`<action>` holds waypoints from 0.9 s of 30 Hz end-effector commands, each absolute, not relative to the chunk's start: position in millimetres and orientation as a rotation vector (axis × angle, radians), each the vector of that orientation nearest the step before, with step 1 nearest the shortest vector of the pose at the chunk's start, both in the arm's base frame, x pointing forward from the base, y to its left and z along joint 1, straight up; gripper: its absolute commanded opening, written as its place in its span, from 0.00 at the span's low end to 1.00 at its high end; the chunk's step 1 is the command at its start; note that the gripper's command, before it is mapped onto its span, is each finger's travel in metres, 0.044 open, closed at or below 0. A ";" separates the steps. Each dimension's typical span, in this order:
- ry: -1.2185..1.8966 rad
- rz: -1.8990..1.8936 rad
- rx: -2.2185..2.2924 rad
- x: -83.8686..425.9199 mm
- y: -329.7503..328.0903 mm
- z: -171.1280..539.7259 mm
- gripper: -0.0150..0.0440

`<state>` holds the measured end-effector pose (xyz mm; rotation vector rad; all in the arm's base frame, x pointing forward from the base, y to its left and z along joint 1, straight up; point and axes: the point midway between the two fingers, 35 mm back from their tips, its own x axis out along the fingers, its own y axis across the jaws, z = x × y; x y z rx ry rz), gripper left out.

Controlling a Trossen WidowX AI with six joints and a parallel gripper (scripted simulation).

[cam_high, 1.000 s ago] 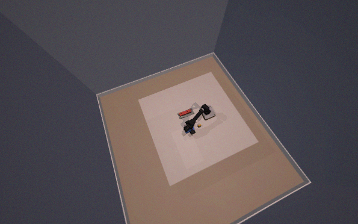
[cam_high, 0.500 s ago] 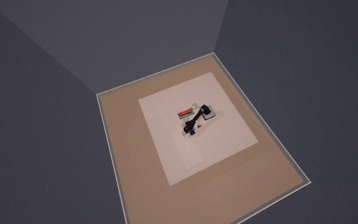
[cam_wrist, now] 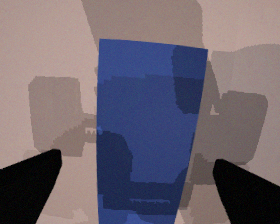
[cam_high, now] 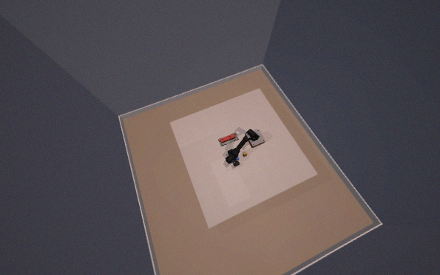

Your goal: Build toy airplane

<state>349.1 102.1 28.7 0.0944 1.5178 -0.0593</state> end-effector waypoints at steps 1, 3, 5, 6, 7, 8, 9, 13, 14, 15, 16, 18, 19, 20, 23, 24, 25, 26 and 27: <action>1.530 -0.066 0.095 346.9 101.6 19.2 1.00; 1.530 -0.066 0.095 346.8 101.6 16.2 1.00; 1.530 -0.066 0.095 346.8 101.6 15.2 1.00; 1.530 -0.066 0.095 346.8 101.6 15.2 0.96; 1.530 -0.066 0.095 346.8 101.6 15.2 0.91; 1.530 -0.066 0.095 346.8 101.6 15.2 0.87; 1.530 -0.066 0.095 346.8 101.6 15.2 0.82; 1.530 -0.066 0.095 346.8 101.6 15.2 0.64; 1.530 -0.066 0.095 346.8 101.6 15.2 0.60; 1.530 -0.066 0.095 346.8 101.6 15.2 0.59; 1.530 -0.066 0.095 346.8 101.6 15.2 0.58; 1.530 -0.066 0.095 346.8 101.6 15.2 0.55; 1.530 -0.066 0.095 346.8 101.6 15.2 0.54; 1.530 -0.066 0.095 346.8 101.6 15.2 0.53; 1.529 -0.066 0.095 347.1 101.8 15.5 0.43; 1.524 -0.064 0.094 347.8 102.4 16.6 0.39; 1.516 -0.061 0.093 349.1 103.4 18.3 0.34; 1.507 -0.058 0.092 350.6 104.6 20.4 0.30; 1.498 -0.054 0.091 352.1 105.9 22.6 0.25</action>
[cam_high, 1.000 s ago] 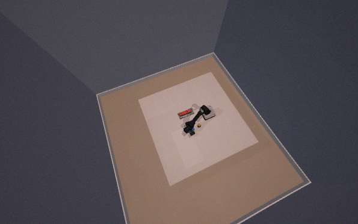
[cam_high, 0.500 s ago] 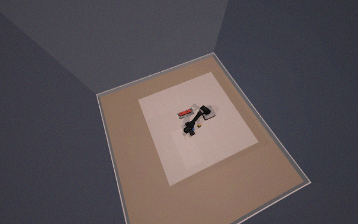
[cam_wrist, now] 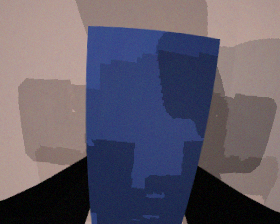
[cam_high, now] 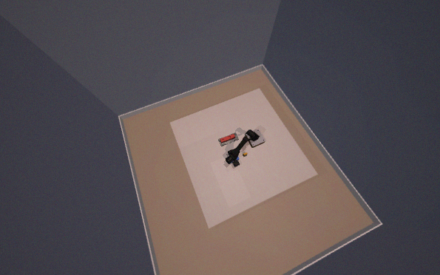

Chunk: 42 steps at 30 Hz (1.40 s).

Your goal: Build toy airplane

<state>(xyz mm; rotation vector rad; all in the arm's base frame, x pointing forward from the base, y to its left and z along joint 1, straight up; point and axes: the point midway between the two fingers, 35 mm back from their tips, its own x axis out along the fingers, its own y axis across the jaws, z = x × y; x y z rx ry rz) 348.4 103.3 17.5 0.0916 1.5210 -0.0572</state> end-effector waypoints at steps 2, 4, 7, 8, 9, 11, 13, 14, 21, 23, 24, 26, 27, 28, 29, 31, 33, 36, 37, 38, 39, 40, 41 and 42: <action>1.479 -0.047 0.089 355.0 108.3 26.9 0.25; 1.461 -0.040 0.087 357.8 110.8 31.4 0.25; 1.453 -0.037 0.085 359.3 111.7 35.4 0.25; 1.453 -0.037 0.084 359.5 111.5 37.1 0.25; 1.454 -0.038 0.084 359.7 111.2 39.3 0.25; 1.455 -0.038 0.083 360.0 110.8 43.7 0.25; 1.460 -0.040 0.084 359.9 110.4 49.0 0.25; 1.462 -0.041 0.084 359.8 110.2 51.9 0.25; 1.477 -0.046 0.086 358.3 108.5 72.3 0.25; 1.482 -0.048 0.087 357.6 108.0 78.2 0.25; 1.484 -0.049 0.087 357.2 107.7 81.1 0.25; 1.488 -0.050 0.088 356.4 107.0 87.1 0.25; 1.490 -0.051 0.089 355.9 106.7 90.1 0.25; 1.493 -0.052 0.089 355.3 106.4 93.1 0.25; 1.495 -0.053 0.089 354.8 106.0 96.0 0.25; 1.499 -0.054 0.090 353.6 105.3 102.0 0.25; 1.504 -0.056 0.091 352.3 104.6 108.0 0.25; 1.511 -0.059 0.092 350.0 103.4 117.0 0.25; 1.513 -0.059 0.092 349.2 103.0 120.0 0.25; 1.515 -0.060 0.093 348.4 102.5 123.0 0.25; 1.517 -0.061 0.093 347.5 102.1 126.0 0.25; 1.520 -0.062 0.094 346.6 101.7 129.0 0.25; 1.522 -0.063 0.094 345.6 101.2 132.0 0.25; 1.524 -0.064 0.094 344.7 100.8 135.0 0.25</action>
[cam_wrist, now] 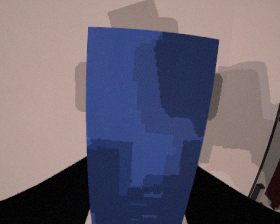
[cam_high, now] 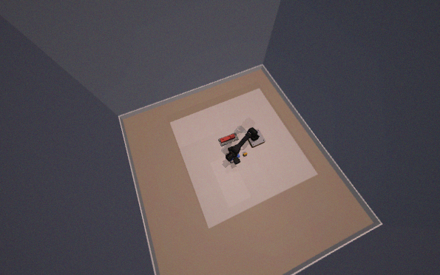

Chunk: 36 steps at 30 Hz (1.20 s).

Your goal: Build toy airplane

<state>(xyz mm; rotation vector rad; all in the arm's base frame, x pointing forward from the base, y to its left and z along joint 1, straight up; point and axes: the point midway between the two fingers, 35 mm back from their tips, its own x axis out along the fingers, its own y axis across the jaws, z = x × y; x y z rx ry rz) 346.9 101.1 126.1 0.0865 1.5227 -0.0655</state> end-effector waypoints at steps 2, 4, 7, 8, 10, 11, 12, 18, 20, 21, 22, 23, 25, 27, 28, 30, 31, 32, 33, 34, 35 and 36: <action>1.528 -0.066 0.095 342.8 99.9 140.5 0.25; 1.530 -0.066 0.095 342.1 99.6 142.4 0.25; 1.530 -0.052 0.079 342.6 94.9 141.7 0.25; 1.530 -0.043 0.068 342.8 91.7 141.3 0.25; 1.529 -0.024 0.045 343.2 85.4 140.4 0.25; 1.529 -0.015 0.034 343.4 82.2 139.9 0.25; 1.529 -0.006 0.023 343.5 79.1 139.4 0.25; 1.528 0.063 -0.053 343.5 59.8 136.5 0.25; 1.527 0.088 -0.080 343.3 53.2 135.4 0.25; 1.526 0.101 -0.094 343.1 50.0 134.9 0.25; 1.526 0.113 -0.108 342.9 46.8 134.4 0.25; 1.525 0.126 -0.121 342.6 43.5 133.9 0.25; 1.524 0.151 -0.149 342.1 37.0 132.8 0.25; 1.522 0.177 -0.176 341.3 30.5 131.7 0.25; 1.521 0.189 -0.190 340.9 27.3 131.2 0.25; 1.519 0.215 -0.218 340.0 20.9 130.1 0.25; 1.518 0.228 -0.231 339.5 17.7 129.6 0.25; 1.516 0.241 -0.245 339.0 14.5 129.0 0.25; 1.515 0.253 -0.259 338.4 11.3 128.5 0.25; 1.513 0.266 -0.273 337.8 8.2 127.9 0.25; 1.512 0.279 -0.286 337.2 5.0 127.4 0.25; 1.510 0.292 -0.300 336.5 1.8 126.8 0.25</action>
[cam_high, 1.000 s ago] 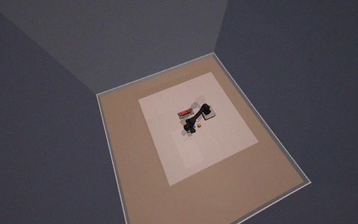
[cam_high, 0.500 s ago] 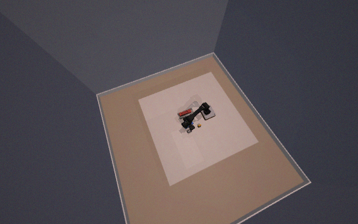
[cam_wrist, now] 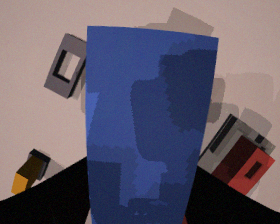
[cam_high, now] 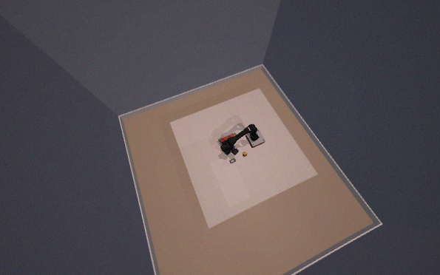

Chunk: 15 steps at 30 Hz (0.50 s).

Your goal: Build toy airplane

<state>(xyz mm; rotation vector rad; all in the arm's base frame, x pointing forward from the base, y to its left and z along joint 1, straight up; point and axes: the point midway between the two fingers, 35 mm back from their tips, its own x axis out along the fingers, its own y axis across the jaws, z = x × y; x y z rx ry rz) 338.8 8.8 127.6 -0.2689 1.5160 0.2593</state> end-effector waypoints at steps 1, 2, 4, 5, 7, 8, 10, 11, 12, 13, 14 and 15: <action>1.509 0.305 -0.314 335.8 -1.4 126.3 0.25; 1.507 0.318 -0.328 335.0 -4.6 125.7 0.25; 1.503 0.344 -0.356 333.4 -10.9 124.6 0.25; 1.501 0.357 -0.370 332.6 -14.0 124.0 0.25; 1.497 0.383 -0.398 330.8 -20.2 122.9 0.25; 1.494 0.396 -0.412 329.9 -23.2 122.3 0.25; 1.490 0.421 -0.438 327.9 -29.4 121.2 0.25; 1.487 0.433 -0.452 326.9 -32.5 120.7 0.25; 1.484 0.445 -0.465 325.9 -35.5 120.2 0.25; 1.482 0.458 -0.478 324.8 -38.5 119.6 0.25; 1.479 0.470 -0.492 323.7 -41.5 119.0 0.25; 1.476 0.483 -0.505 322.6 -44.4 118.5 0.25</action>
